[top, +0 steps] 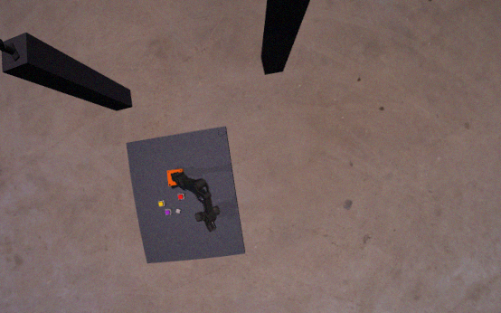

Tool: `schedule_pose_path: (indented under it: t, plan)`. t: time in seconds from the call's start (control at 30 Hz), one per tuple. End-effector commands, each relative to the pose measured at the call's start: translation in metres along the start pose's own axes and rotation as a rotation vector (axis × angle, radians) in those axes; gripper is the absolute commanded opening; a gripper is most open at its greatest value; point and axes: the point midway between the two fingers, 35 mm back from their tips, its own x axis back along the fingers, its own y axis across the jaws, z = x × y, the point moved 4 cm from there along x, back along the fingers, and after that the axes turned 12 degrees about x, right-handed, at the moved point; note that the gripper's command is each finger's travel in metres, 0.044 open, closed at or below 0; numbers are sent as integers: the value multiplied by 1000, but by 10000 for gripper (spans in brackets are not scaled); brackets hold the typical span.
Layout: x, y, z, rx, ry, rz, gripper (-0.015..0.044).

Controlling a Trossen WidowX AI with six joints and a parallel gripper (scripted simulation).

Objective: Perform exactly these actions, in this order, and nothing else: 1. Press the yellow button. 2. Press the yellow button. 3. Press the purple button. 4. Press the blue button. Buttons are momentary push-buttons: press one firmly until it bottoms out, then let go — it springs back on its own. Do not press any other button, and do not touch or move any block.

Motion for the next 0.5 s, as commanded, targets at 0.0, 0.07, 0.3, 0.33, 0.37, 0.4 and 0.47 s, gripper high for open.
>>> schedule_pose_path:
  t: [0.0,0.07,0.3,0.33,0.37,0.4,0.47]
  plan:
    - [-1,-61,3,-27,38,42,400]
    - [1,-87,7,-39,50,52,400]
    - [10,-173,36,-82,90,57,400]
    - [11,-184,42,-88,95,54,400]
    - [13,-195,48,-94,99,50,400]
    - [14,-206,55,-100,102,45,400]
    - [17,-227,69,-112,108,34,400]
